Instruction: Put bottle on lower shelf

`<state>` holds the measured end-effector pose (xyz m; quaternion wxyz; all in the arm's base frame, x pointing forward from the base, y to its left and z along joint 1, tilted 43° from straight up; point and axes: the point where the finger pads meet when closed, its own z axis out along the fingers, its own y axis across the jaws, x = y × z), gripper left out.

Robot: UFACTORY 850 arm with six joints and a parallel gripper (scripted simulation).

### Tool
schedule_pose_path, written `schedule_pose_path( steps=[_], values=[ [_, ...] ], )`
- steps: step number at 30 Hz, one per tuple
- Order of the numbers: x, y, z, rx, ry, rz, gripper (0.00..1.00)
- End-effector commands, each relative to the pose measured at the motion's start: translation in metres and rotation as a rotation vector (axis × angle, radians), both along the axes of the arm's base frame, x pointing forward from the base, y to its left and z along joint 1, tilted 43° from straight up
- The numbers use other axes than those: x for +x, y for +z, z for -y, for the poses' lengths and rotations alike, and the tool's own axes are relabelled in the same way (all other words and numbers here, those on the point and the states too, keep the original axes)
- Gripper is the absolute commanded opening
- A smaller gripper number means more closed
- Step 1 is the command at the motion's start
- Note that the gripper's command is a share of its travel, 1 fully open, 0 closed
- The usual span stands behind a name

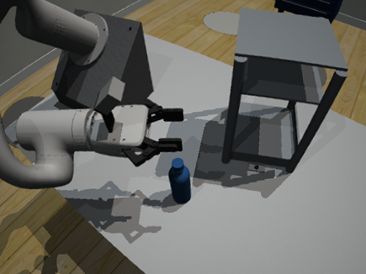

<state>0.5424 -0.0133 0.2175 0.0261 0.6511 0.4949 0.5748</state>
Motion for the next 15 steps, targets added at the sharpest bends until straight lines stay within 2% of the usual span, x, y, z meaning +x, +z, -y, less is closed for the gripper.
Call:
schedule_pose_path(
  steps=[1,15],
  values=[
    [0.0002,0.0004,-0.0001,0.008,-0.008,0.003,0.74],
    [0.0002,0.0003,0.0000,0.011,-0.011,0.004,0.74]
  ],
)
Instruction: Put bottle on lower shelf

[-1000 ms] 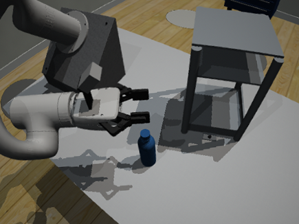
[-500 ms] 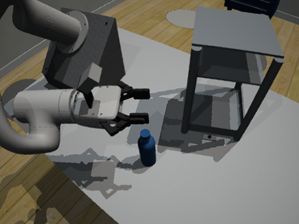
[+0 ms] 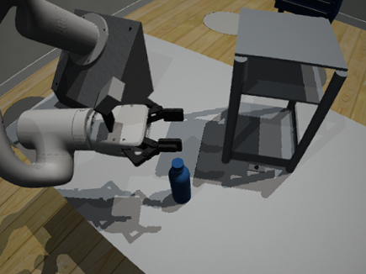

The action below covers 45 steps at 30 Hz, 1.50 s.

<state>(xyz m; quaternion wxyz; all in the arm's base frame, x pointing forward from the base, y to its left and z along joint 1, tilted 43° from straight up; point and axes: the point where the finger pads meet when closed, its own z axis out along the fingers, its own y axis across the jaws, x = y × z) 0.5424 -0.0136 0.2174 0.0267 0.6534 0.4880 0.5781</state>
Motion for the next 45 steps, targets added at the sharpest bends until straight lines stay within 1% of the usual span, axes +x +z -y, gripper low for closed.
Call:
schedule_pose_path(
  steps=[1,22,34,45],
  values=[
    [0.000,0.000,0.000,0.000,0.000,0.001,0.74],
    [0.002,-0.007,0.006,0.000,0.000,0.001,0.74],
    [0.004,-0.017,0.016,0.000,0.000,0.001,0.74],
    [0.007,-0.035,0.033,0.000,0.000,0.001,0.74]
  ],
)
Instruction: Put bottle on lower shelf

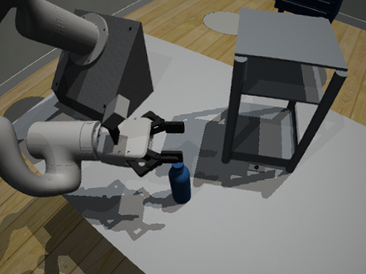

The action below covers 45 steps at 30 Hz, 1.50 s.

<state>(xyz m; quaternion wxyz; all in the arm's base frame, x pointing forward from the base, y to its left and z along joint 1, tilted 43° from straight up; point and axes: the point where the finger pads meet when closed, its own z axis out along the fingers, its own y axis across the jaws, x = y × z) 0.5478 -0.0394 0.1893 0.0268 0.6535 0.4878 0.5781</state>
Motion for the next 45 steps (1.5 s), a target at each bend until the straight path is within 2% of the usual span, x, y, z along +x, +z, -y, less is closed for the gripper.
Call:
schedule_pose_path(
  steps=[1,45],
  values=[
    [0.002,-0.009,0.008,0.000,0.001,0.001,0.74],
    [0.018,-0.090,0.082,0.000,0.001,0.001,0.74]
  ],
)
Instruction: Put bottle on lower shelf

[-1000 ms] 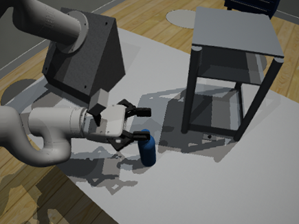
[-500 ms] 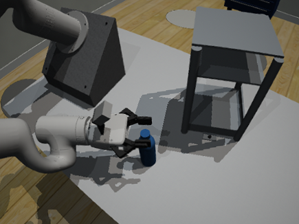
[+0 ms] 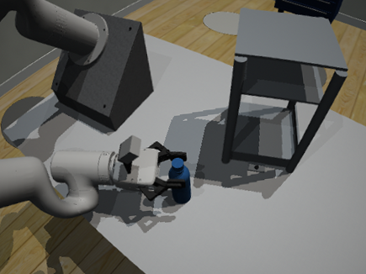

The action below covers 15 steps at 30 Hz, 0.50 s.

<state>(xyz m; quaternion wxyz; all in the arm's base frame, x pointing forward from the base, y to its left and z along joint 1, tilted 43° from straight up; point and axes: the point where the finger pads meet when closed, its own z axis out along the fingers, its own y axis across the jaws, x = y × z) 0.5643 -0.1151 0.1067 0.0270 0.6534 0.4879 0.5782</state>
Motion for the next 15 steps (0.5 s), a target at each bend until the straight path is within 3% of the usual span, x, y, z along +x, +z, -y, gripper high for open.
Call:
schedule_pose_path(
  steps=[1,15],
  values=[
    [0.002,-0.009,0.008,0.000,0.001,0.001,0.74],
    [0.005,-0.025,0.023,0.000,0.001,0.001,0.74]
  ],
)
